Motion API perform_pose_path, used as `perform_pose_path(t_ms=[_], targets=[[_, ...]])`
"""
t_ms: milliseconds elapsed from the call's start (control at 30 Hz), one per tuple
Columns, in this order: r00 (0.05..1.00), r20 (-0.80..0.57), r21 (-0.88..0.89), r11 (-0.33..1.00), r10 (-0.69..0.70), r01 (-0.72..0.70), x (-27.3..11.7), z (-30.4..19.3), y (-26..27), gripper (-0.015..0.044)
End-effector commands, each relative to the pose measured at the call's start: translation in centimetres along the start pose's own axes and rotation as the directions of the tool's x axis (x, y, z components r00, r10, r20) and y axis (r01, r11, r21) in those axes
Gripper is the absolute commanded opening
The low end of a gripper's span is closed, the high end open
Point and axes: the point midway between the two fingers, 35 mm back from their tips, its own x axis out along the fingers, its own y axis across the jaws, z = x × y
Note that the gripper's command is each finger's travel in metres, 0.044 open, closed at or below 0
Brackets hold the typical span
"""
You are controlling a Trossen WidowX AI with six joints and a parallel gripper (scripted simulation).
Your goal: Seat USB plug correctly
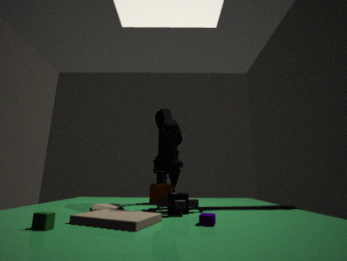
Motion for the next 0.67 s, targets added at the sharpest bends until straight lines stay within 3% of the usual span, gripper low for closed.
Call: perform_pose_path(t_ms=[0, 633], targets=[[1.0, 0.0, 0.0, 1.0, 0.0, 0.0, 0.0, 0.0, 0.0, 0.0095], [1.0, 0.0, 0.0, 1.0, 0.0, 0.0, -1.1, -0.1, 0.0, 0.0095]])
